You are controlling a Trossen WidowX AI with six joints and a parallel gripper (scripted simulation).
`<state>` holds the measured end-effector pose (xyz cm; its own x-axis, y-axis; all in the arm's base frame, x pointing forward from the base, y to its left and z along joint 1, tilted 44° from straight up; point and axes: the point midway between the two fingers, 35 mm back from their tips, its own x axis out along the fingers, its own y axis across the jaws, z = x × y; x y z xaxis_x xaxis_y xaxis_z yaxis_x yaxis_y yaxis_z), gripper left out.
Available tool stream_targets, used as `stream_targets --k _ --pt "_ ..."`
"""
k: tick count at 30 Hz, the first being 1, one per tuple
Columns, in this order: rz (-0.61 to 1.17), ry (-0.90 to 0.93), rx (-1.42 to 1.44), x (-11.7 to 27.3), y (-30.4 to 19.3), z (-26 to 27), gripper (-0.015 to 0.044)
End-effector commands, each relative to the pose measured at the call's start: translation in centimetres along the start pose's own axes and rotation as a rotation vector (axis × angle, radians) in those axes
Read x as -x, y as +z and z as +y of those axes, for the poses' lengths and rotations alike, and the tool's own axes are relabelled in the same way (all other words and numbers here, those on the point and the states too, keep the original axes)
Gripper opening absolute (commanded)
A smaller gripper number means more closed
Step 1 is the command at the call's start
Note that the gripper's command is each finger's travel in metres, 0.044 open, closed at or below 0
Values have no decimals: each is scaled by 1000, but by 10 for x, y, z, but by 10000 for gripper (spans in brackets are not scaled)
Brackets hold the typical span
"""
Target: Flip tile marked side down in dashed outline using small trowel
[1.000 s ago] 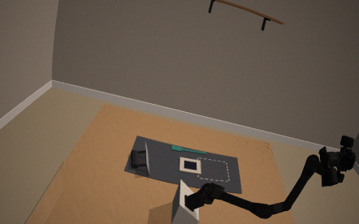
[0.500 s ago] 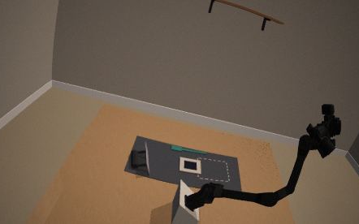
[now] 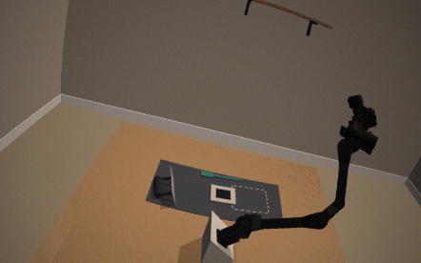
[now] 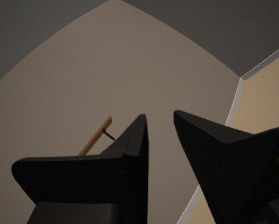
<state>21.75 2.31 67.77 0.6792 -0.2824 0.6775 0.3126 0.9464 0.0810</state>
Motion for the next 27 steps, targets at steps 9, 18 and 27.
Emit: stream_targets --k 9,18,27 --pt "293 242 68 1 -132 116 100" --pt "554 392 94 35 -241 193 100" --pt "842 486 138 96 -350 247 100"
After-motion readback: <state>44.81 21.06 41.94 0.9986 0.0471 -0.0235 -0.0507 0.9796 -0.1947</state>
